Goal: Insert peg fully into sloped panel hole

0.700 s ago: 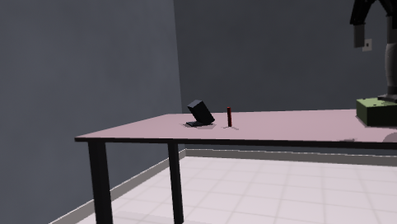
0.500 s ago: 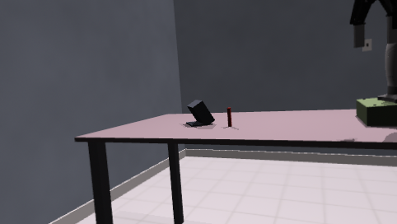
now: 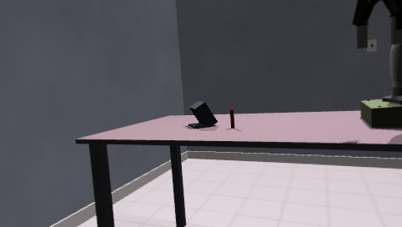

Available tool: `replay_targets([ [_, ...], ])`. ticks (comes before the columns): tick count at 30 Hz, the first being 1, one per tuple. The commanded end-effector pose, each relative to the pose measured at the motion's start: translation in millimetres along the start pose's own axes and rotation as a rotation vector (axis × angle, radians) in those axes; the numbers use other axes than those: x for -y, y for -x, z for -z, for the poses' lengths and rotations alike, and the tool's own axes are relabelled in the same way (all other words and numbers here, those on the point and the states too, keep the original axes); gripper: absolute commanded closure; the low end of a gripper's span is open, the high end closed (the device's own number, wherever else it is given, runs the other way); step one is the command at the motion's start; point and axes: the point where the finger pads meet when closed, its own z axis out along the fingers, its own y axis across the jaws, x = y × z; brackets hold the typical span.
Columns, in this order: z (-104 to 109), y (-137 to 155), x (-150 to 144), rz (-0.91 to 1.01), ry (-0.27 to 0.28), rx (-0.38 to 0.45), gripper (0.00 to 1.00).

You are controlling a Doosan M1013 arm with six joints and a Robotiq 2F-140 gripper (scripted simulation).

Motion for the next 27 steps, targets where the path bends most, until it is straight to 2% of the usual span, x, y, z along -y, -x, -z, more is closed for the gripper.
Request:
replay_targets([
  [1,0,-9,-1,0.061,-0.003,0.000,0.00],
  [27,-9,-98,-23,0.581,-0.026,-0.006,0.00],
])
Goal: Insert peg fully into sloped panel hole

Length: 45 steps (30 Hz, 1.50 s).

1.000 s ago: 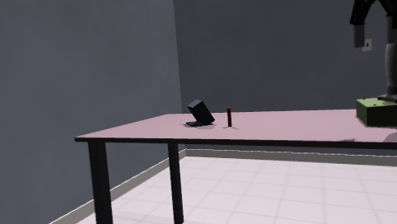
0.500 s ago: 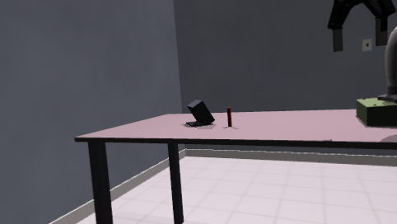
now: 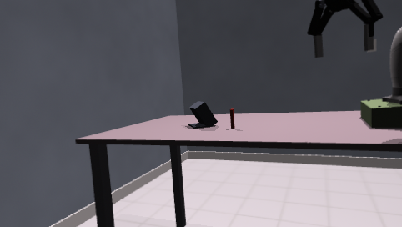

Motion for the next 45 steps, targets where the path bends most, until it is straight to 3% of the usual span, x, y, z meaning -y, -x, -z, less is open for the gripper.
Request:
replay_targets([
  [1,-2,-10,-12,0.083,-0.003,-0.002,0.00],
  [20,-11,-45,-63,0.408,-0.010,-0.014,0.00],
  [45,-31,-84,-156,0.904,-0.008,-0.036,0.00],
])
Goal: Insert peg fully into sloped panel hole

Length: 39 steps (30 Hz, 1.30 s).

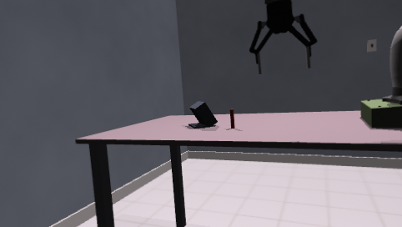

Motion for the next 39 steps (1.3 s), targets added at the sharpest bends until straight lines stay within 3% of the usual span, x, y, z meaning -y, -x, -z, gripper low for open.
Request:
replay_targets([
  [1,-3,9,-15,0.082,0.002,-0.003,0.00],
  [26,-27,71,-93,0.535,0.017,-0.011,0.00],
  [39,-44,120,-136,0.814,0.029,-0.010,0.00],
])
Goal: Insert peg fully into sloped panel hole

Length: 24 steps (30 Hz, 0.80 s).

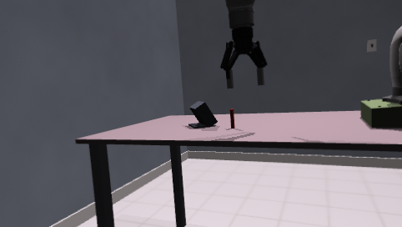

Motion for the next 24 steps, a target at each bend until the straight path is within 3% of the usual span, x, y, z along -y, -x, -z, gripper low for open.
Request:
replay_targets([
  [1,-5,19,2,0.083,0.003,0.001,0.00],
  [24,-33,117,21,0.491,0.014,0.013,0.00],
])
